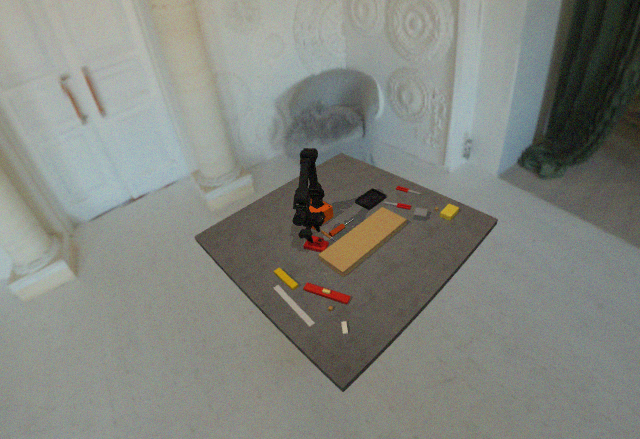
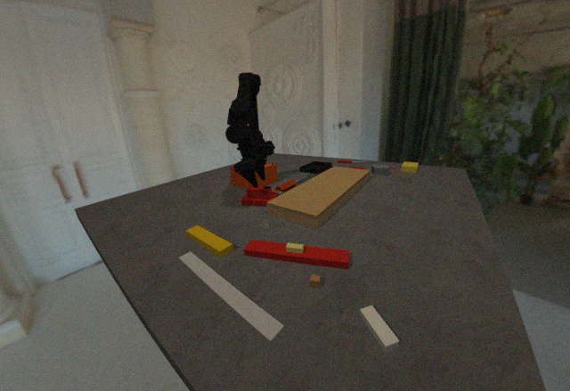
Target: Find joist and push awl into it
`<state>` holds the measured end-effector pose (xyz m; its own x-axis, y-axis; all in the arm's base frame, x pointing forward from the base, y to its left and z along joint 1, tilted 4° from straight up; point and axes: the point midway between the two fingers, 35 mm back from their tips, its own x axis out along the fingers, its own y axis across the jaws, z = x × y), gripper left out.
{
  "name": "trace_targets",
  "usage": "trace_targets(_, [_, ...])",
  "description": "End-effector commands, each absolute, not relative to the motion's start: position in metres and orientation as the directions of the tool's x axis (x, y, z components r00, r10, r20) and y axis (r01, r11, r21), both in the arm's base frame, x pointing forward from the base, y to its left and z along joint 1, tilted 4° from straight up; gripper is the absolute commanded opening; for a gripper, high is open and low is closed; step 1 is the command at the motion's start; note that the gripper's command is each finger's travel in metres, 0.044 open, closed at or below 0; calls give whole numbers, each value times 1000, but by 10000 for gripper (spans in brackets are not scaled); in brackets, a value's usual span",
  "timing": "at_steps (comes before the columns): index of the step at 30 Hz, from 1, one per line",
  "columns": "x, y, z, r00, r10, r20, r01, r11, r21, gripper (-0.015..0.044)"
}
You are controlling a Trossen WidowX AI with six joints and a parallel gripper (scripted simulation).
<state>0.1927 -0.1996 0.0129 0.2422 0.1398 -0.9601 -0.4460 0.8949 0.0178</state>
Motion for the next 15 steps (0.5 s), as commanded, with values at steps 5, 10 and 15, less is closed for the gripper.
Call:
trace_targets(5, [194, -199, 14, 250, 161, -955, -418, 907, 43, 440])
trace_targets(10, [194, -198, 13, 250, 160, -955, -415, 909, 43, 440])
trace_targets(15, [194, -198, 5, 250, 160, -955, -415, 909, 43, 440])
